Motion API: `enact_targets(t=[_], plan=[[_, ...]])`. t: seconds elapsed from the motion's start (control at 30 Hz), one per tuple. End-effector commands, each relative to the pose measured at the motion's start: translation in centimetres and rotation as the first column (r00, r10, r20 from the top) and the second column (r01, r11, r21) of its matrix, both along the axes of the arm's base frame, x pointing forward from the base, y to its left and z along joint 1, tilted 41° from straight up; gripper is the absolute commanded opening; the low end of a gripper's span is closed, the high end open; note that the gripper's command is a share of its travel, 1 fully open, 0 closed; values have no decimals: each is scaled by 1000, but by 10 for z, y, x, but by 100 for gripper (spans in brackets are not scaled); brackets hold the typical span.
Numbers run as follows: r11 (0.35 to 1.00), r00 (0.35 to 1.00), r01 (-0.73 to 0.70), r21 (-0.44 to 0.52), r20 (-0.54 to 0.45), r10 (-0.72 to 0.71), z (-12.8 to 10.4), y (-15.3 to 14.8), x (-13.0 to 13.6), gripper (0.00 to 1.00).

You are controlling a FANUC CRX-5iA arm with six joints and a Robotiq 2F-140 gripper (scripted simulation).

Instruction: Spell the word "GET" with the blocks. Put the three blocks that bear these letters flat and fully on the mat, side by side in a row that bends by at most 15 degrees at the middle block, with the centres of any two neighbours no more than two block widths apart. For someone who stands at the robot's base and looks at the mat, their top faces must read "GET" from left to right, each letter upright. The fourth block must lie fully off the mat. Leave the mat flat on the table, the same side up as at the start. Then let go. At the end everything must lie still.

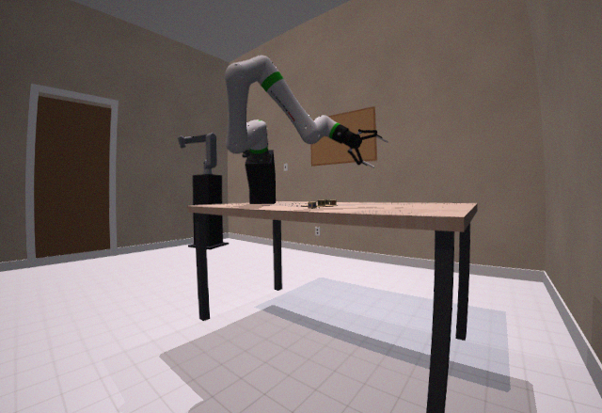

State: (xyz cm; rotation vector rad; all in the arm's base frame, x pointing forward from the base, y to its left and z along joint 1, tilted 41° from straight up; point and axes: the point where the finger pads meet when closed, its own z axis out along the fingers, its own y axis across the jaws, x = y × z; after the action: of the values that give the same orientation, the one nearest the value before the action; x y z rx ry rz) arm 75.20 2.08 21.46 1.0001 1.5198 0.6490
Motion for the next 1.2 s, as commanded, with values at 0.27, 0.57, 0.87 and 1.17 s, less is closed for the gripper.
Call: enact_targets(t=[0.27,0.57,0.87,1.17], plan=[[1000,1000,0,0,0,0,0,0,0,100],[1000,1000,-1,1,-1,1,-1,0,0,100],[989,973,28,144,-229,5,-95,11,-38,100],[969,914,120,216,-406,-23,-163,8,-84,100]])
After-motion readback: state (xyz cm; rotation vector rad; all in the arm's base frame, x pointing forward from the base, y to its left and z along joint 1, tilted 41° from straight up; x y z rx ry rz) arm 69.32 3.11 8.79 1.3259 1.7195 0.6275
